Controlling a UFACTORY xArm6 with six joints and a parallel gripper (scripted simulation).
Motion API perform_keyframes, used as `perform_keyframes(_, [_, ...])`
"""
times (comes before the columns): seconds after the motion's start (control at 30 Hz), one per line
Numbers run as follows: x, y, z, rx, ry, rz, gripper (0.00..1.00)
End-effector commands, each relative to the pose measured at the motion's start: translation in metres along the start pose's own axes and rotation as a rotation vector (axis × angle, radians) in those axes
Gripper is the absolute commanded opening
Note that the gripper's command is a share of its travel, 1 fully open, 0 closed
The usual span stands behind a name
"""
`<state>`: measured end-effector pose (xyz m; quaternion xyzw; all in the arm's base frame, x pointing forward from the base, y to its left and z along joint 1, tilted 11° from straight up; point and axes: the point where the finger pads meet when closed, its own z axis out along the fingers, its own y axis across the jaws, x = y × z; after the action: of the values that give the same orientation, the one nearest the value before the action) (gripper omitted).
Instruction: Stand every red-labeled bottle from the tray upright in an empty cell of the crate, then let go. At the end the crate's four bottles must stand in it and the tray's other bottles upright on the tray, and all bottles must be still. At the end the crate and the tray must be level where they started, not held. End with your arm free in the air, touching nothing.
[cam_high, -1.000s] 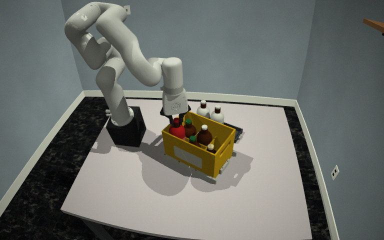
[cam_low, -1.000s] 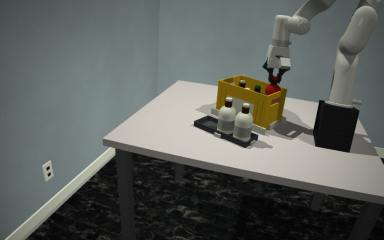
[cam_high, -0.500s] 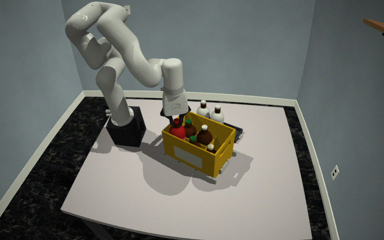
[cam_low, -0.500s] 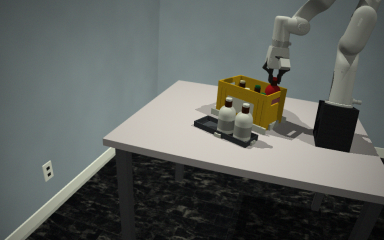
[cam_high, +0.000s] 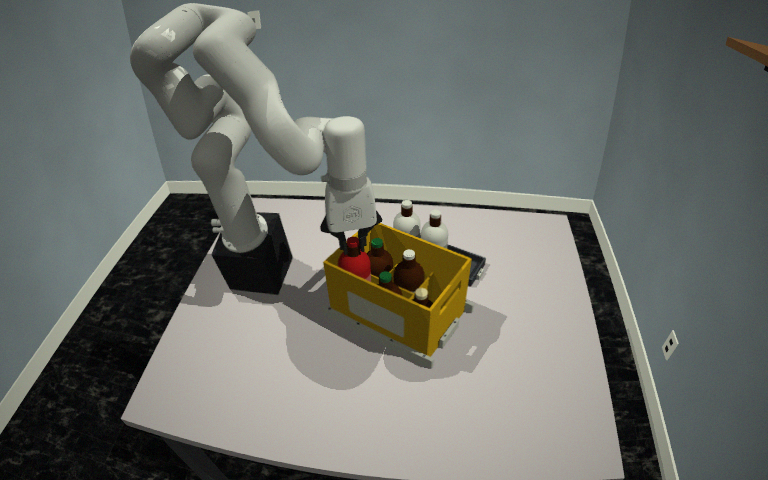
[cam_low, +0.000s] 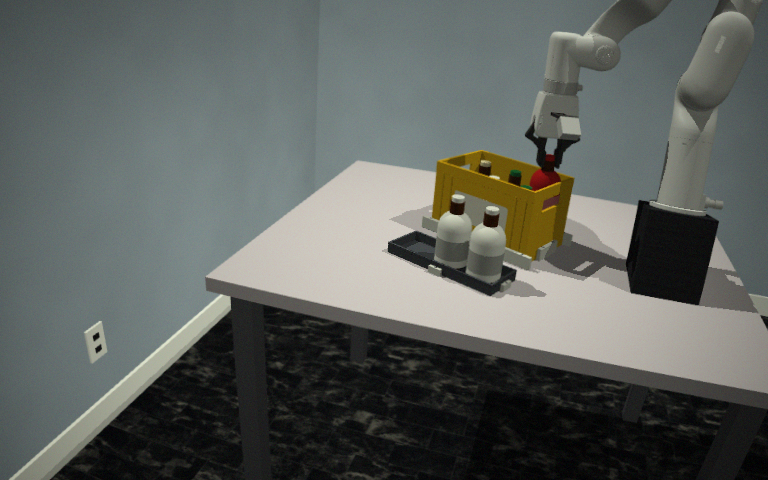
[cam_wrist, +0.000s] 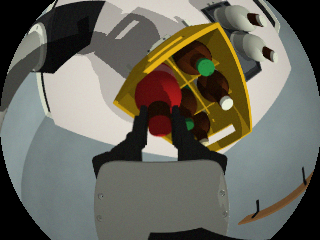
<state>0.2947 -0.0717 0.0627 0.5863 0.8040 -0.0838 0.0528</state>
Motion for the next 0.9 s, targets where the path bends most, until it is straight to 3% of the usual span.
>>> perform_keyframes(0.0, [-0.001,0.001,-0.001,-0.003,-0.001,0.000,0.00])
perform_keyframes(0.87, [-0.001,0.001,0.017,-0.003,-0.002,0.000,0.00])
